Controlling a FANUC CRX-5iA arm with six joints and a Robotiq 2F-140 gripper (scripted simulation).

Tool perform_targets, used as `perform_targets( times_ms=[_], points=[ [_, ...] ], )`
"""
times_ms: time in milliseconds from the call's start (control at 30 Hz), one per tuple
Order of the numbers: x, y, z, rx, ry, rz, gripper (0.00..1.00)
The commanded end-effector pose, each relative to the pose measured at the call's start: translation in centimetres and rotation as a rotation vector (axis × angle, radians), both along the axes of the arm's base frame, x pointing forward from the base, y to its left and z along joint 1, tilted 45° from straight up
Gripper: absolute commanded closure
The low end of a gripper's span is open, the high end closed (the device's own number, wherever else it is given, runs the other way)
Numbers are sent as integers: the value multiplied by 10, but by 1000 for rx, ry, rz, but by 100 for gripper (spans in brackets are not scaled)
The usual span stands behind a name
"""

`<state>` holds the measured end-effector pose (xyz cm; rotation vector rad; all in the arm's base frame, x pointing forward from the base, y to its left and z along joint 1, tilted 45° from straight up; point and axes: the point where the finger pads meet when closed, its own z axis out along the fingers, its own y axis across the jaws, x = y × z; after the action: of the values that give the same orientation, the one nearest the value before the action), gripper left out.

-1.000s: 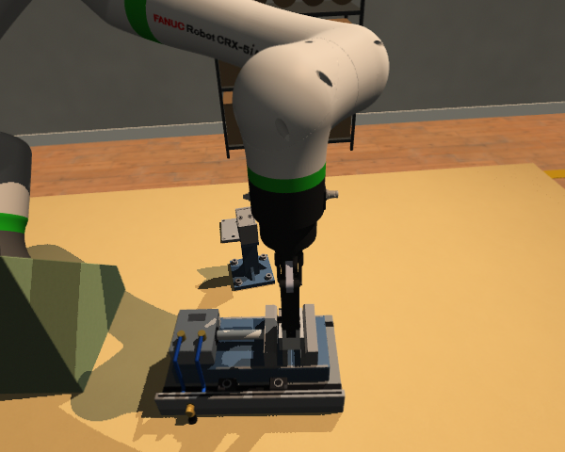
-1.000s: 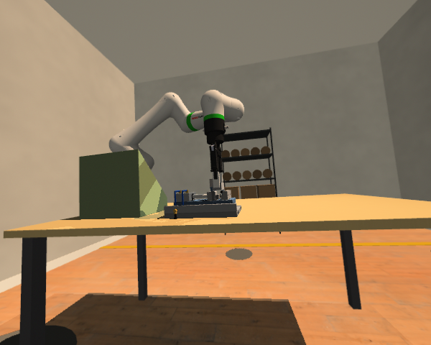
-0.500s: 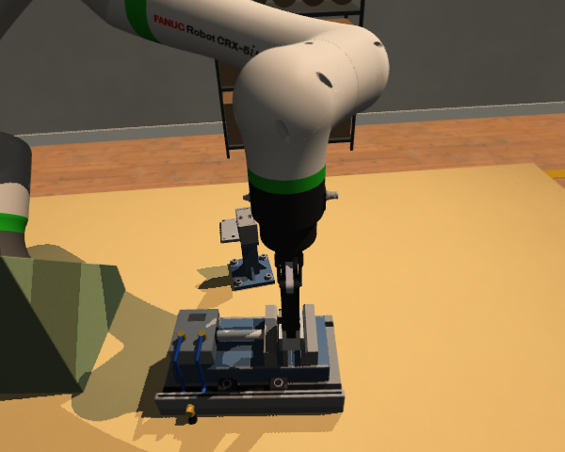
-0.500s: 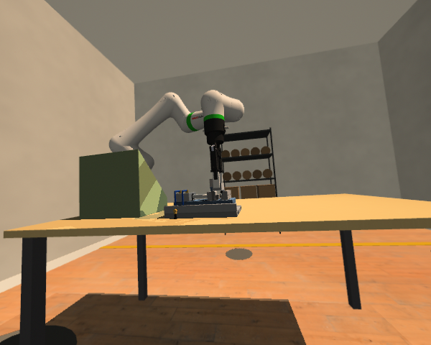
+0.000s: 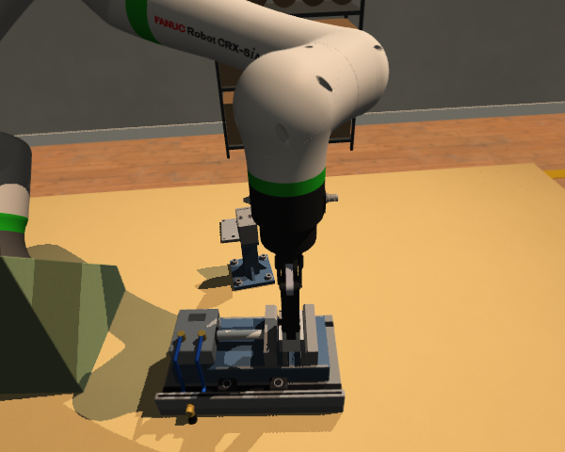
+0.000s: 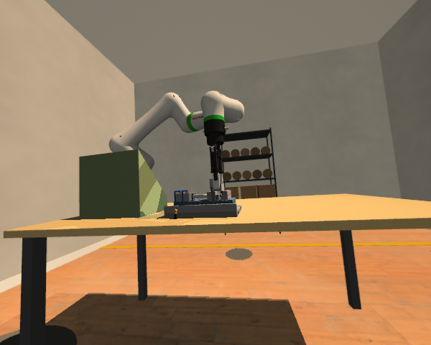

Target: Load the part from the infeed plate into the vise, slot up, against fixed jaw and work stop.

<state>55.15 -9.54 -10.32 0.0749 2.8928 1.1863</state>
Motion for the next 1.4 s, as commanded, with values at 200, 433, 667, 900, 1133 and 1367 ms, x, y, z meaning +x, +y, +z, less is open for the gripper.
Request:
perform_targets(
  times_ms=[200, 433, 667, 900, 1133, 1367],
  points=[
    [0, 2, -2, 0, 0, 0, 100],
    [0, 4, -4, 0, 0, 0, 100],
    [0, 5, -6, 0, 0, 0, 100],
    [0, 7, -7, 0, 0, 0, 100],
    [0, 8, -8, 0, 0, 0, 100],
    [1, 9, -10, 0, 0, 0, 100]
  ],
)
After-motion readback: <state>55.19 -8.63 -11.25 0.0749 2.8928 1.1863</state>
